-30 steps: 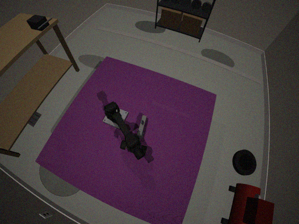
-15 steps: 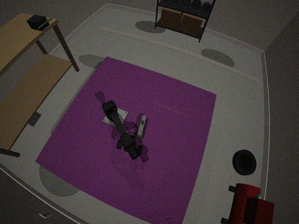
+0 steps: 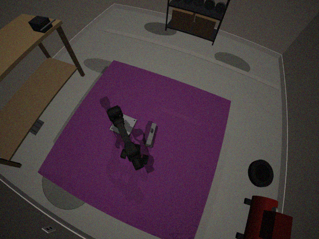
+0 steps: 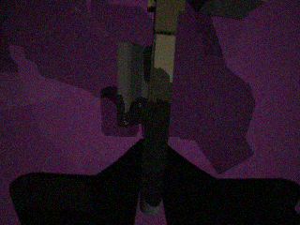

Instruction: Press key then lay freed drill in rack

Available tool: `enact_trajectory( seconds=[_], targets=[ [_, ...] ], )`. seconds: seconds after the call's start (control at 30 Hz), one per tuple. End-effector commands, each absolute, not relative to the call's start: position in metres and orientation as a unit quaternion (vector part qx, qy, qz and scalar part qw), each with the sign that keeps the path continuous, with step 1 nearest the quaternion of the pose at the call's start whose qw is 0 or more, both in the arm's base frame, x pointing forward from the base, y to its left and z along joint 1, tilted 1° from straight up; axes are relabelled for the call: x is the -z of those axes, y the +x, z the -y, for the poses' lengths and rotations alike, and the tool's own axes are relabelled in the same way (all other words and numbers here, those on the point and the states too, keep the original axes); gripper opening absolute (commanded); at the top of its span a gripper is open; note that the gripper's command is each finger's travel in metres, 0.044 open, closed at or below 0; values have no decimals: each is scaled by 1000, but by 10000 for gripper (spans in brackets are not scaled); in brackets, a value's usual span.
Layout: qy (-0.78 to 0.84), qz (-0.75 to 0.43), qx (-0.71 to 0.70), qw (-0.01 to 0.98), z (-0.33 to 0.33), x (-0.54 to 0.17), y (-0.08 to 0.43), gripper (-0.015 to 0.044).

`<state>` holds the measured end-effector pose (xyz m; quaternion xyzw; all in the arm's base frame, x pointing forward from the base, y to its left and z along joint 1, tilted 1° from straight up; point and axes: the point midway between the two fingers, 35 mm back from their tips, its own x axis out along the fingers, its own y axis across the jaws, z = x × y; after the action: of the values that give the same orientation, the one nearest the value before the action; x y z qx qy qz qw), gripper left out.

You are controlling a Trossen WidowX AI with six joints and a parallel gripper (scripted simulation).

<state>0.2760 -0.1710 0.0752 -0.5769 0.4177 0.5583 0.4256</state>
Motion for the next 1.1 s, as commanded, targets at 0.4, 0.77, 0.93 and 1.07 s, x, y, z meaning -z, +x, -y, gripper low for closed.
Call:
enact_trajectory(
  seconds=[0.4, 0.77, 0.93, 1.07],
  targets=[
    [-581, -416, -555, 426, 178, -67, 266, 0],
    [-581, -416, -555, 426, 177, -55, 267, 0],
    [-581, -416, -555, 426, 178, -51, 267, 0],
    [-581, -416, -555, 426, 178, -47, 268, 0]
  ],
)
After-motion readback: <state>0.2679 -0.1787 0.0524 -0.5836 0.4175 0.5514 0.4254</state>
